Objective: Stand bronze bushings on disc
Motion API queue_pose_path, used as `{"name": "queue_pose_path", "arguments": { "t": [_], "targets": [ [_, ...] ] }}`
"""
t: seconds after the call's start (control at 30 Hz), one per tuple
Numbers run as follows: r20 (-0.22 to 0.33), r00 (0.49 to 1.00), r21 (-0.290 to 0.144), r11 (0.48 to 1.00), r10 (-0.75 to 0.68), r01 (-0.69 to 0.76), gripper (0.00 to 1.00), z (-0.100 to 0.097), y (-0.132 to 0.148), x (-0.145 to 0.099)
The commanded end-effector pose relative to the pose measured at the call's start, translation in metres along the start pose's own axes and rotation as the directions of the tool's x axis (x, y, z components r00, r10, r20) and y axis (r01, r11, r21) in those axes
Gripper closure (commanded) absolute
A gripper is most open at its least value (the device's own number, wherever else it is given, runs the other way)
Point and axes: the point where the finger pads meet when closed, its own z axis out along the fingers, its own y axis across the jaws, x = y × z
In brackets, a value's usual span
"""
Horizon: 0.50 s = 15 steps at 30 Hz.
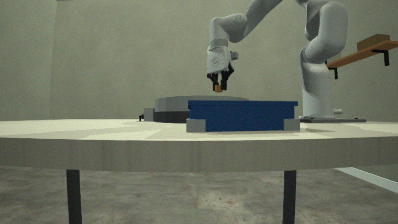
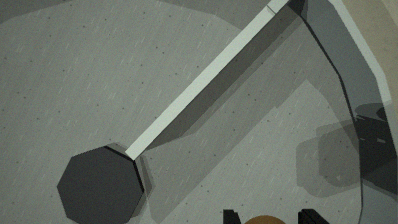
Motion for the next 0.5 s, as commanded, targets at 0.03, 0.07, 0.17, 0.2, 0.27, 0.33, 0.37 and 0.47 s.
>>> {"name": "queue_pose_path", "arguments": {
  "t": [0.03, 0.07, 0.17, 0.2, 0.27, 0.33, 0.37, 0.47],
  "targets": [
    [0.002, 1.000, 0.003, 1.000, 0.000, 0.000, 1.00, -0.001, -0.001, -0.001],
    [0.002, 1.000, 0.003, 1.000, 0.000, 0.000, 1.00, -0.001, -0.001, -0.001],
    [0.002, 1.000, 0.003, 1.000, 0.000, 0.000, 1.00, 0.001, -0.001, 0.000],
    [0.002, 1.000, 0.003, 1.000, 0.000, 0.000, 1.00, 0.001, -0.001, 0.000],
    [0.002, 1.000, 0.003, 1.000, 0.000, 0.000, 1.00, 0.009, -0.001, 0.000],
    [0.002, 1.000, 0.003, 1.000, 0.000, 0.000, 1.00, 0.019, -0.002, 0.000],
    [0.002, 1.000, 0.003, 1.000, 0.000, 0.000, 1.00, 0.022, -0.002, 0.000],
    [0.002, 1.000, 0.003, 1.000, 0.000, 0.000, 1.00, 0.024, -0.002, 0.000]
  ]
}}
